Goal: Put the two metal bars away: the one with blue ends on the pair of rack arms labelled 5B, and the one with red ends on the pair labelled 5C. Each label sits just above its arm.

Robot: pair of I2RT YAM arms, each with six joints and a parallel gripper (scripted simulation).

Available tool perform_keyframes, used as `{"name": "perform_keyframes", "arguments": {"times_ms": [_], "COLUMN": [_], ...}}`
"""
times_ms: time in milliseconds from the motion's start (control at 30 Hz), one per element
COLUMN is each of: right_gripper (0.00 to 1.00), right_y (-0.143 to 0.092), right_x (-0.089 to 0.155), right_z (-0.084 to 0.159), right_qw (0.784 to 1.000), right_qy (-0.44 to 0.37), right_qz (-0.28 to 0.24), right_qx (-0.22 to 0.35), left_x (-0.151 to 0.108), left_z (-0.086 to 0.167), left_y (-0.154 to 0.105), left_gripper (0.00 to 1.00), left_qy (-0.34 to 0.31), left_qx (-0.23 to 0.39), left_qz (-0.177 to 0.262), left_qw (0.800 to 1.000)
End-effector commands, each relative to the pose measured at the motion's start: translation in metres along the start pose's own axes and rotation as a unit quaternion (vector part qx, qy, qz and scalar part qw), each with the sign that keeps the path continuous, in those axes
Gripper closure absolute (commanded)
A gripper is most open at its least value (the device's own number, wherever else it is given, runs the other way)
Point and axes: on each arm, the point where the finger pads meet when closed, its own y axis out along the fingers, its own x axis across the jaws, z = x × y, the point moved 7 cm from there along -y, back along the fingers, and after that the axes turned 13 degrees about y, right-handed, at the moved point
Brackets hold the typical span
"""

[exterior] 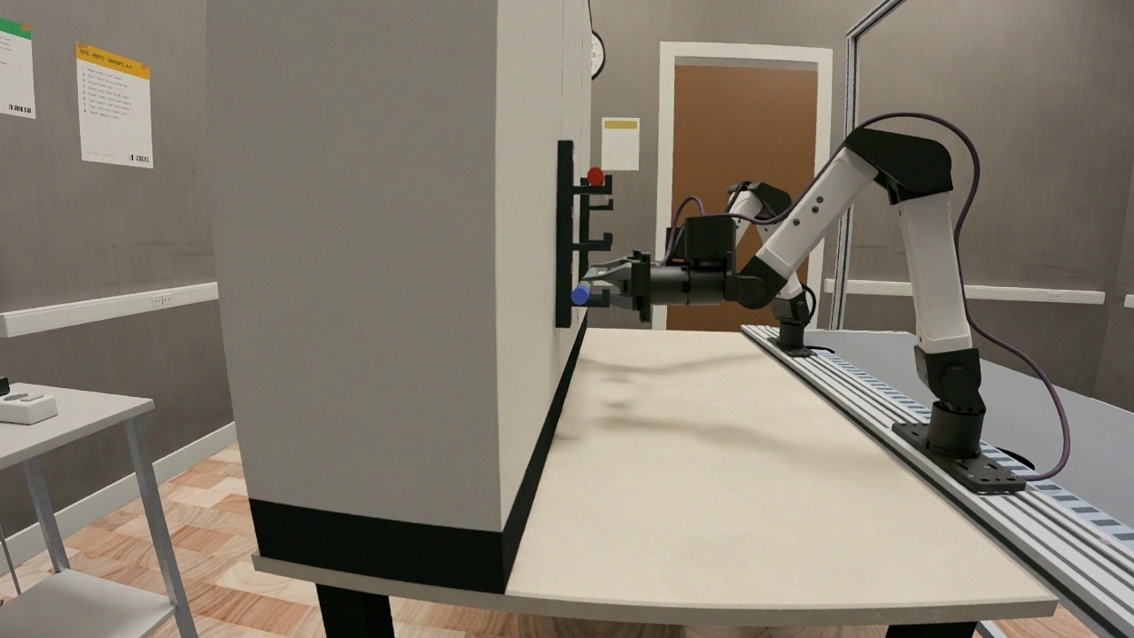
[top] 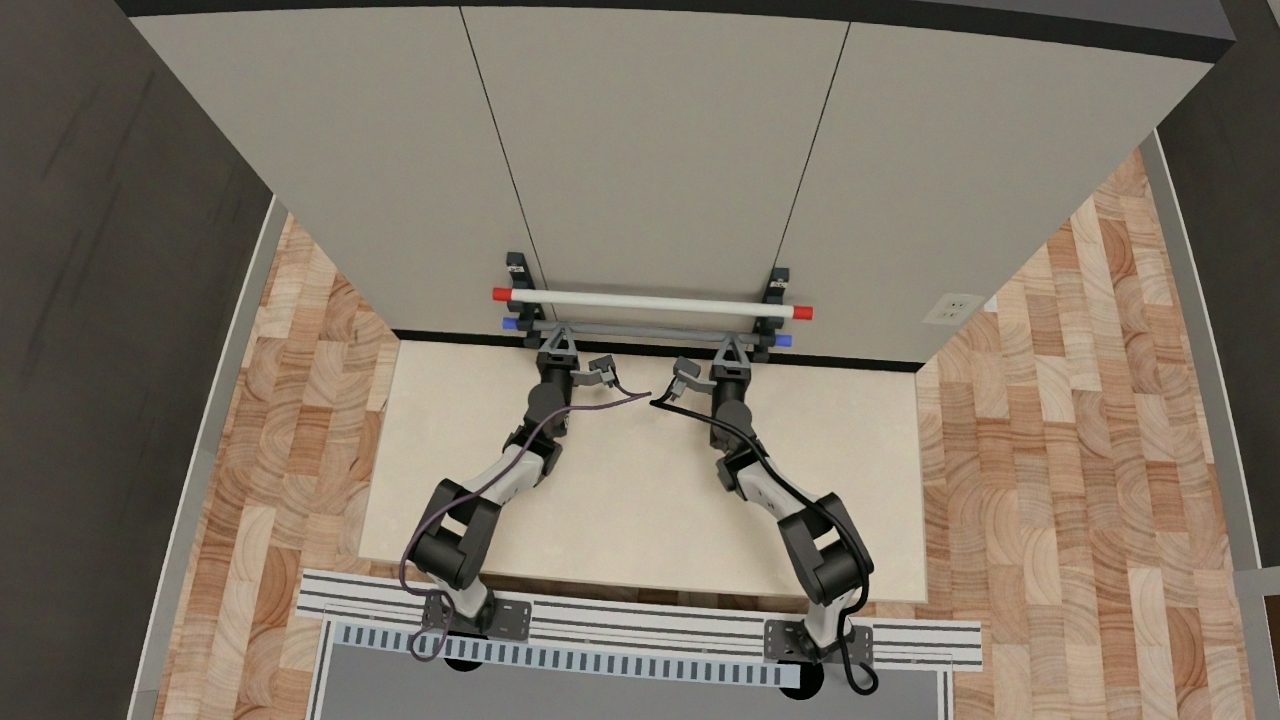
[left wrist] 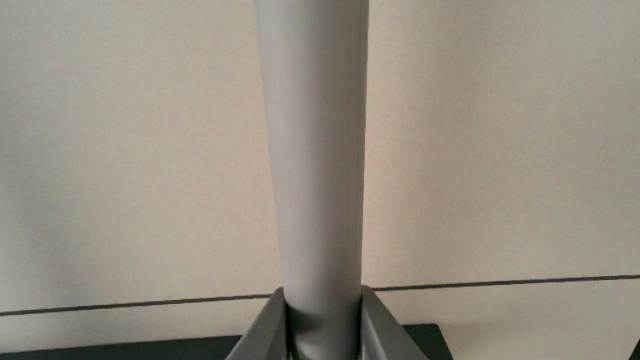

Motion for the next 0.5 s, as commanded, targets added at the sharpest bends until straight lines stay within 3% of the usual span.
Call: {"name": "perform_keyframes", "arguments": {"times_ms": [0, 367, 467], "right_gripper": [0.84, 1.00, 1.00], "right_y": [0.0011, 0.0011, 0.0010], "right_x": [0.0015, 0.0015, 0.0015], "right_z": [-0.0004, -0.0004, -0.0004], "right_qw": [1.000, 1.000, 1.000], "right_qy": [-0.008, -0.008, -0.008], "right_qz": [-0.011, -0.011, -0.011], "right_qx": [-0.002, -0.002, -0.002], "left_x": [0.0166, 0.0166, 0.0166], "left_z": [0.0074, 0.0074, 0.0074], "left_y": [0.0011, 0.0011, 0.0009], "left_gripper": [0.84, 1.00, 1.00], "left_qy": [-0.007, -0.007, -0.007], "left_qx": [0.005, 0.005, 0.005], "left_qz": [-0.018, -0.018, -0.018], "left_qw": [1.000, 1.000, 1.000]}}
